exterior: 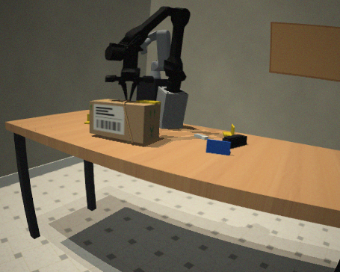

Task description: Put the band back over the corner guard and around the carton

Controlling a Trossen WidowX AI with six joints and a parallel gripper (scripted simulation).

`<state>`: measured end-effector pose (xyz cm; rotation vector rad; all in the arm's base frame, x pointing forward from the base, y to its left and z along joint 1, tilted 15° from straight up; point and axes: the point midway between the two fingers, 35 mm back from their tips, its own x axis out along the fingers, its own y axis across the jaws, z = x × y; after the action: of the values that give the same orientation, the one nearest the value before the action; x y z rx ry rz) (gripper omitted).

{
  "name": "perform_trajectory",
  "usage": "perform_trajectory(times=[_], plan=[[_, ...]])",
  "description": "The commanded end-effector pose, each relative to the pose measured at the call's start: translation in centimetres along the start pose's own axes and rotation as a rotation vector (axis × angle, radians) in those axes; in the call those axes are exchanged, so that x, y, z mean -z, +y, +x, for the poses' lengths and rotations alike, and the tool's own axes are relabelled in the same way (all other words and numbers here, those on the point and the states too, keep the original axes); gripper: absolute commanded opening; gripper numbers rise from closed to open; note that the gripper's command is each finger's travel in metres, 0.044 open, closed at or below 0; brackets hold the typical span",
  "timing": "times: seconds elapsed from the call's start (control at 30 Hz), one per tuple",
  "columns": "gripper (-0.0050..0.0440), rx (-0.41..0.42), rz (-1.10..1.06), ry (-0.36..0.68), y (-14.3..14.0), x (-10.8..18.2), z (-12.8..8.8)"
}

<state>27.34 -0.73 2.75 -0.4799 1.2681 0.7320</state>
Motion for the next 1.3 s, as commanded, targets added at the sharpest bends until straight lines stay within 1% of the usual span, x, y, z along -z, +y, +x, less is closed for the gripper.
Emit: perform_trajectory(times=[0.0, 0.1, 0.43, 0.57, 0.63, 1.27], plan=[[0.0021, 0.0, 0.0, 0.0, 0.0, 0.0, 0.0], [0.0, 0.0, 0.0, 0.0, 0.0, 0.0, 0.0], [0.0, 0.0, 0.0, 0.0, 0.0, 0.0, -0.1], [0.0, 0.0, 0.005, 0.002, 0.0, 0.0, -2.1], [0.0, 0.0, 0.006, 0.003, 0.0, 0.0, -2.5], [0.0, 0.0, 0.006, 0.003, 0.0, 0.0, -2.5]])
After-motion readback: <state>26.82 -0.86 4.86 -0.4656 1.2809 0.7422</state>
